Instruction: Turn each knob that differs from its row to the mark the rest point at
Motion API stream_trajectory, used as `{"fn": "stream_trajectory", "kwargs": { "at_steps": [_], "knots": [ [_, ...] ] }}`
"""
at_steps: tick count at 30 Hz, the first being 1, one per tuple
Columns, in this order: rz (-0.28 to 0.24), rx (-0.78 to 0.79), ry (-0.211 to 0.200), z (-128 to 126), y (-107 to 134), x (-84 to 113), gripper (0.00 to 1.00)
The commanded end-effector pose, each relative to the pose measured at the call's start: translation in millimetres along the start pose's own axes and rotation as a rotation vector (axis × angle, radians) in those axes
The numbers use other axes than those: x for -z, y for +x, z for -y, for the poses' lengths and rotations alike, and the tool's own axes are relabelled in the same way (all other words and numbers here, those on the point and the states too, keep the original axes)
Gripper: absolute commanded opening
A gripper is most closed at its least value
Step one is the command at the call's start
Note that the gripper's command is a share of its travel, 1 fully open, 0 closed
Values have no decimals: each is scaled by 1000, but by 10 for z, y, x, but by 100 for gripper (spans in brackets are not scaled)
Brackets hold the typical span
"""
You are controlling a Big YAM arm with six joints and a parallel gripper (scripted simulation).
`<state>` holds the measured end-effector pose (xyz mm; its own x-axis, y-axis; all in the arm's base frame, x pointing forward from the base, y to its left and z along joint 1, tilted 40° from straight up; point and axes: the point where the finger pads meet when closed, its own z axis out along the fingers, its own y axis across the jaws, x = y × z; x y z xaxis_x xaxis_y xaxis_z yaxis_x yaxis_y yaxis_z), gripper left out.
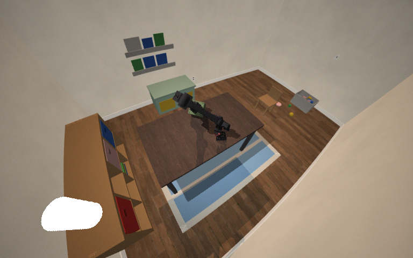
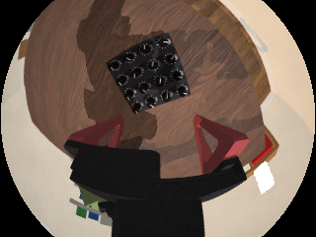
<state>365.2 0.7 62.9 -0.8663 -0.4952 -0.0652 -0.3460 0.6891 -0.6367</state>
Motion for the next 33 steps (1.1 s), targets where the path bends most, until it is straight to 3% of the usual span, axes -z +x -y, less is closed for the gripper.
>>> {"fn": "stream_trajectory", "kwargs": {
  "at_steps": [1, 33],
  "knots": [
    [21, -157, 9, 7, -264, 118, 100],
    [29, -916, 2, -322, -677, 246, 100]
  ]
}}
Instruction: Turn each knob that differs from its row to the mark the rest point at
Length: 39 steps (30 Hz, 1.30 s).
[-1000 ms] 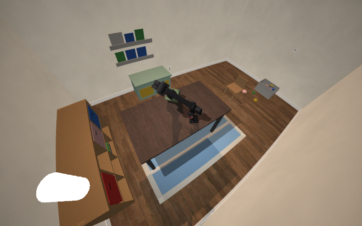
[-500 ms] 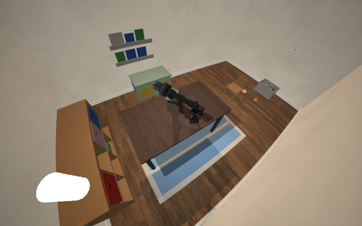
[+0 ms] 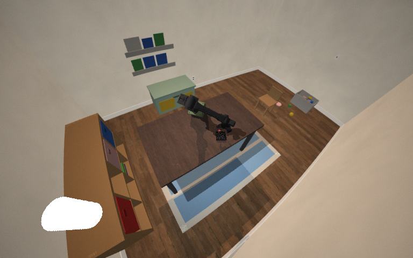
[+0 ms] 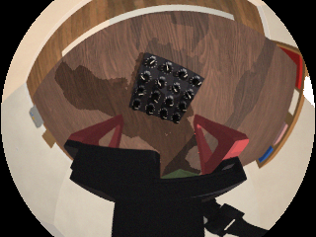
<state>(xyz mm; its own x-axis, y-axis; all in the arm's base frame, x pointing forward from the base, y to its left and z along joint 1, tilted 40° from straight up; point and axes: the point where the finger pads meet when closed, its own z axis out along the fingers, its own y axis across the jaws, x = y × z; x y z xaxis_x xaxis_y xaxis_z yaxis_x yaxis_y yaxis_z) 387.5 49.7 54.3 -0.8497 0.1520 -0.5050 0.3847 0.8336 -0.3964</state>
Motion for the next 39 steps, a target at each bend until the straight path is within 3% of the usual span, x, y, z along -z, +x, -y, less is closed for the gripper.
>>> {"fn": "stream_trajectory", "kwargs": {
  "at_steps": [1, 3, 4, 39],
  "knots": [
    [25, -117, -11, -185, -166, 134, 100],
    [25, -120, -11, -187, -166, 134, 100],
    [25, -120, -11, -187, -166, 134, 18],
    [26, -120, -13, -192, -171, 134, 18]
  ]
}}
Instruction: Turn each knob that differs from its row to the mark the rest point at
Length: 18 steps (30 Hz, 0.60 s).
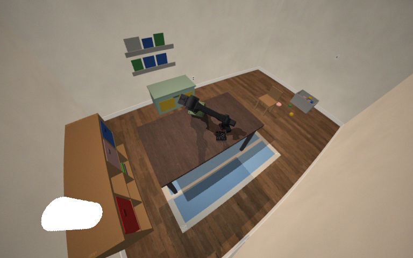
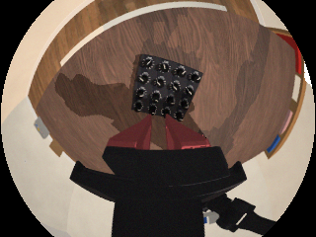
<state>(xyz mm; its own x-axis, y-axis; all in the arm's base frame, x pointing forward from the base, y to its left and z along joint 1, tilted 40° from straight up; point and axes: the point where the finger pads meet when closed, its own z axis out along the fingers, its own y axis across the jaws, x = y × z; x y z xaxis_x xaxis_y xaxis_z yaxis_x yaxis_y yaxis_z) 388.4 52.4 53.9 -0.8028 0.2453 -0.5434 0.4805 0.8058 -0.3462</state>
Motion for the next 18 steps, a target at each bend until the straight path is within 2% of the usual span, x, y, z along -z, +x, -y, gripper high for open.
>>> {"fn": "stream_trajectory", "kwargs": {
  "at_steps": [1, 18],
  "knots": [
    [29, -8, -25, -181, -150, 128, 18],
    [27, -27, -18, -114, -225, -15, 18]
  ]
}}
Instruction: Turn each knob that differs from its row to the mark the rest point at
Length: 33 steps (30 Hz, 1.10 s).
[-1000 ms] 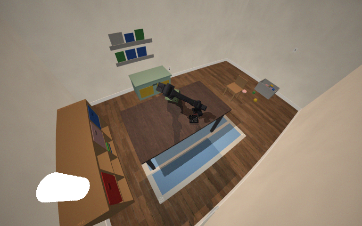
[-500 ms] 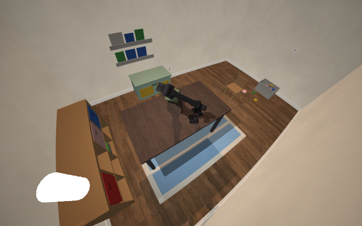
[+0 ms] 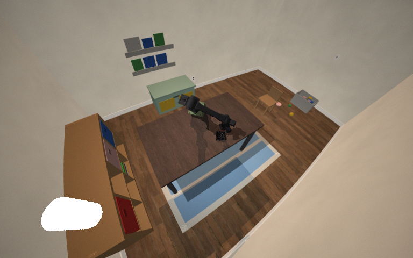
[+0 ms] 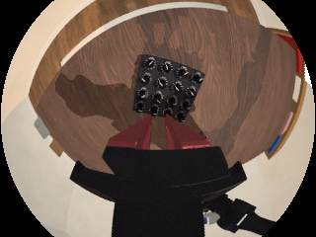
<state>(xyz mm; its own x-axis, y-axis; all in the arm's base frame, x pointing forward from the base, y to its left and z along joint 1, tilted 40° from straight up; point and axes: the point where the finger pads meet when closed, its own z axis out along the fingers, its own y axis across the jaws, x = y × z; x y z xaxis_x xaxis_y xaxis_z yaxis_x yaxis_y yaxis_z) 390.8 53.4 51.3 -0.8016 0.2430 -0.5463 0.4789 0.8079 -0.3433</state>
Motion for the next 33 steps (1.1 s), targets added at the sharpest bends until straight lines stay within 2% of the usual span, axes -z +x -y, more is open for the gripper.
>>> {"fn": "stream_trajectory", "kwargs": {
  "at_steps": [1, 6, 13, 33],
  "knots": [
    [24, -27, -14, -86, -223, 7, 18],
    [22, -26, -14, -85, -215, -49, 18],
    [0, -3, 3, -4, -42, -204, 18],
    [0, -3, 3, -5, -37, -403, 18]
  ]
}}
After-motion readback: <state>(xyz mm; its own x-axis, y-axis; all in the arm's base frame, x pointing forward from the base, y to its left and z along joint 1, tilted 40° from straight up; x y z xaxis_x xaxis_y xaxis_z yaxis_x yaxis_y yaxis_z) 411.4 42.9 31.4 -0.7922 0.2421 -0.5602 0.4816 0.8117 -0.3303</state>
